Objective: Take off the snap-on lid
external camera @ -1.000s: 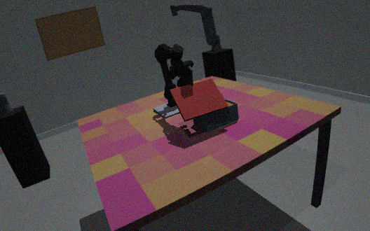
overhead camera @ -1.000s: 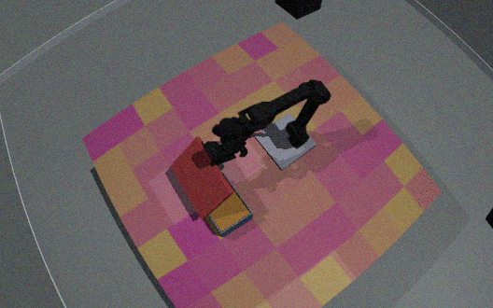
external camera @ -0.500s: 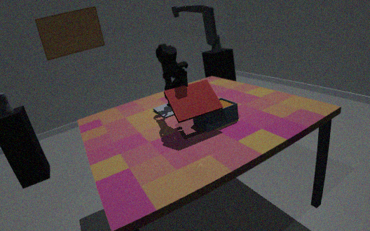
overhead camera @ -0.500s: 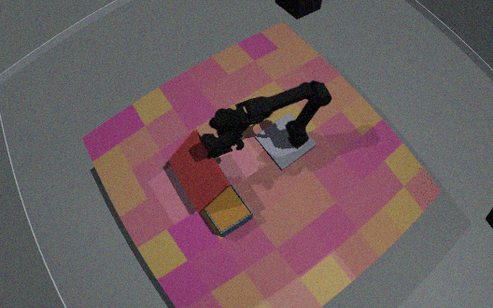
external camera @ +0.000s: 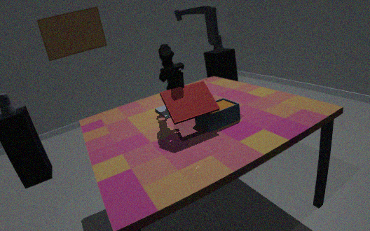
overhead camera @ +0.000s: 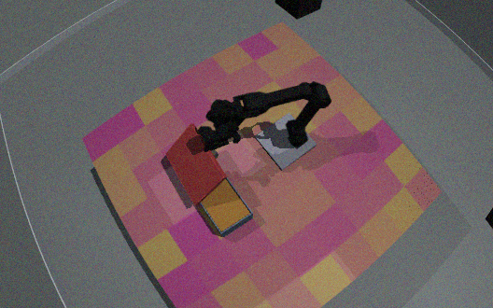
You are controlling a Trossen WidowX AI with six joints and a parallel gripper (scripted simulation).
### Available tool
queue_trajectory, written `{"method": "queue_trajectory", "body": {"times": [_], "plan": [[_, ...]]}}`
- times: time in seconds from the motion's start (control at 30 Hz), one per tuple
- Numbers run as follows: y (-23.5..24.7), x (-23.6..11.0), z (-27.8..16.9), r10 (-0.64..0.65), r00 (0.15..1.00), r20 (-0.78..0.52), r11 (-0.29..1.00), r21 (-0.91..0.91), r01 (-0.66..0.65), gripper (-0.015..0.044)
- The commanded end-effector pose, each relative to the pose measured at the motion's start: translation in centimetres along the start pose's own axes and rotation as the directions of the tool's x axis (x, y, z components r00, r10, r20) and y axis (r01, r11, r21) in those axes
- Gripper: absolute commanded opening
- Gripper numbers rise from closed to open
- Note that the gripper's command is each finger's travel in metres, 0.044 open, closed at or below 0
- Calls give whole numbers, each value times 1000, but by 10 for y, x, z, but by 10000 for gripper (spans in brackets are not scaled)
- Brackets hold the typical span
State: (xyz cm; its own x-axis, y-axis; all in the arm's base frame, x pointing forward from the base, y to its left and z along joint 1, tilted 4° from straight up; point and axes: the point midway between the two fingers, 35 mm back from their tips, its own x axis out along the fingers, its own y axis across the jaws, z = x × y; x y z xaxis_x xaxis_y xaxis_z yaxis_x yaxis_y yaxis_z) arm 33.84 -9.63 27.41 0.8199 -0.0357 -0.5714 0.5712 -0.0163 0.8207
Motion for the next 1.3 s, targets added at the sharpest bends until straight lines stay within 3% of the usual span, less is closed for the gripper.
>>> {"method": "queue_trajectory", "body": {"times": [0.0, 1.27], "plan": [[3, 0, 7, 6, 1000, -3, 1000, -7, -6, 0], [-2, -7, 82, 4, 1000, 2, 1000, -14, -4, 0]]}}
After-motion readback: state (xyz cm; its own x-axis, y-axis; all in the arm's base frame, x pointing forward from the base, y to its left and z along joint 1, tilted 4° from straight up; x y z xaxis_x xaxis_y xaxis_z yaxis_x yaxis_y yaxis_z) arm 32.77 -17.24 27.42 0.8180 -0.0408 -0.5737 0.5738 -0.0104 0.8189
